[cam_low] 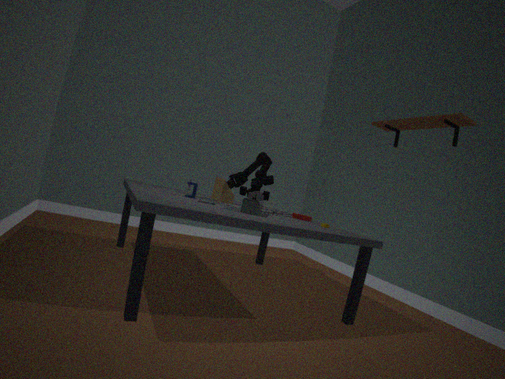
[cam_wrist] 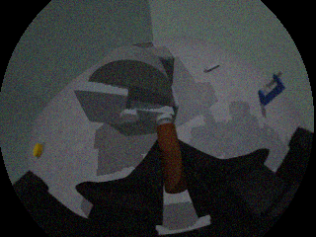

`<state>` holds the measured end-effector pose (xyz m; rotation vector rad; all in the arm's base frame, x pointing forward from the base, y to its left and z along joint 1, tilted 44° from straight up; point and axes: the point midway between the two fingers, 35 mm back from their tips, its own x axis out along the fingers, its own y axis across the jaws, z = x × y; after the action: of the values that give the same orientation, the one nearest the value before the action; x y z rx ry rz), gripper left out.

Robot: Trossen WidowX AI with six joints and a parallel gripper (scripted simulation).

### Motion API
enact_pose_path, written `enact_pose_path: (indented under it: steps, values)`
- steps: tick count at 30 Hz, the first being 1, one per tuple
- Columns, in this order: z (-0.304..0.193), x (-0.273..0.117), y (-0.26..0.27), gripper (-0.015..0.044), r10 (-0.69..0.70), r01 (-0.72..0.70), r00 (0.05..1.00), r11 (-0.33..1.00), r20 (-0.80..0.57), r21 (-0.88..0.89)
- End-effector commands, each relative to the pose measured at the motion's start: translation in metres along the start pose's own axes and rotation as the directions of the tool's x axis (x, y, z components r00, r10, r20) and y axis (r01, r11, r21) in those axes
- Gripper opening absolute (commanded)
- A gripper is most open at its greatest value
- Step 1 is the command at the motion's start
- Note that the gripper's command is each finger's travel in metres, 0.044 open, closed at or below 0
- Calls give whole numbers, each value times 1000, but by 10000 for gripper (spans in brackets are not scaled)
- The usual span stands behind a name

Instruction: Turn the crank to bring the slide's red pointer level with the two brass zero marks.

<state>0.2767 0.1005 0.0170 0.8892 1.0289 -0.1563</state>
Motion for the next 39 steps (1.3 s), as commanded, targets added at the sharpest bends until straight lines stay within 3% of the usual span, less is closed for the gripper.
enact_pose_path:
  steps: [1,39]
  values:
    - [5,-6,-4,0,-5,5,1000,1000,6,1]
    - [31,-33,19,0,-4,4,1000,1000,7,0]
